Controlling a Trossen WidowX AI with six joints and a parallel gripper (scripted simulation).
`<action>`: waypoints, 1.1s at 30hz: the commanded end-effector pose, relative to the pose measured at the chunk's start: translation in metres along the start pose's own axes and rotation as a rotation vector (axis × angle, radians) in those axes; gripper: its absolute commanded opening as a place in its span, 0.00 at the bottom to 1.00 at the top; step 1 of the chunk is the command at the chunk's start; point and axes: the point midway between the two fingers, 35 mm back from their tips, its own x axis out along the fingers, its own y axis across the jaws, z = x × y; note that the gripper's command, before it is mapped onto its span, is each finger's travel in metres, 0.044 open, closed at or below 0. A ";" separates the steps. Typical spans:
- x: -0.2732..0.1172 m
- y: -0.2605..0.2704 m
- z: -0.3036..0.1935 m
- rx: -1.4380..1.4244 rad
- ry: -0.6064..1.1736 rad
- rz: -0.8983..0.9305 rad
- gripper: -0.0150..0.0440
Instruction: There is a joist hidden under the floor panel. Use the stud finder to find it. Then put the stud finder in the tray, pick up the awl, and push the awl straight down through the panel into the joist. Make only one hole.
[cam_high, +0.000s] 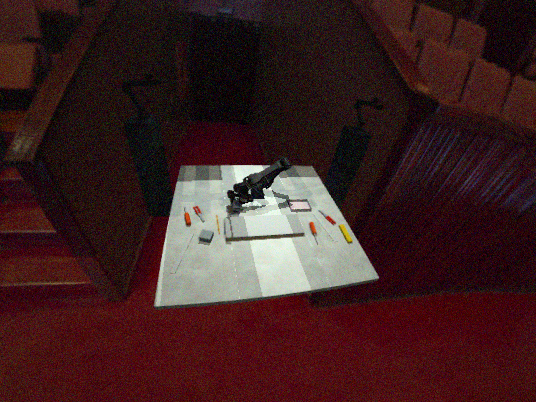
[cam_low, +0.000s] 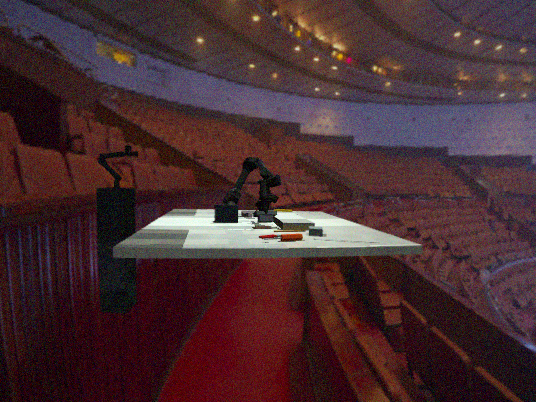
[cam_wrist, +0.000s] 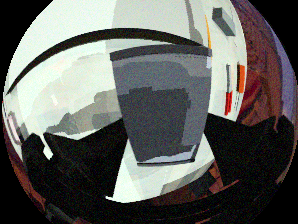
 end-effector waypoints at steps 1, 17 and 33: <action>0.000 0.001 -0.001 0.003 0.006 -0.022 0.25; 0.000 0.004 -0.001 0.011 0.004 -0.109 0.25; 0.000 0.006 -0.001 0.020 -0.004 -0.188 0.25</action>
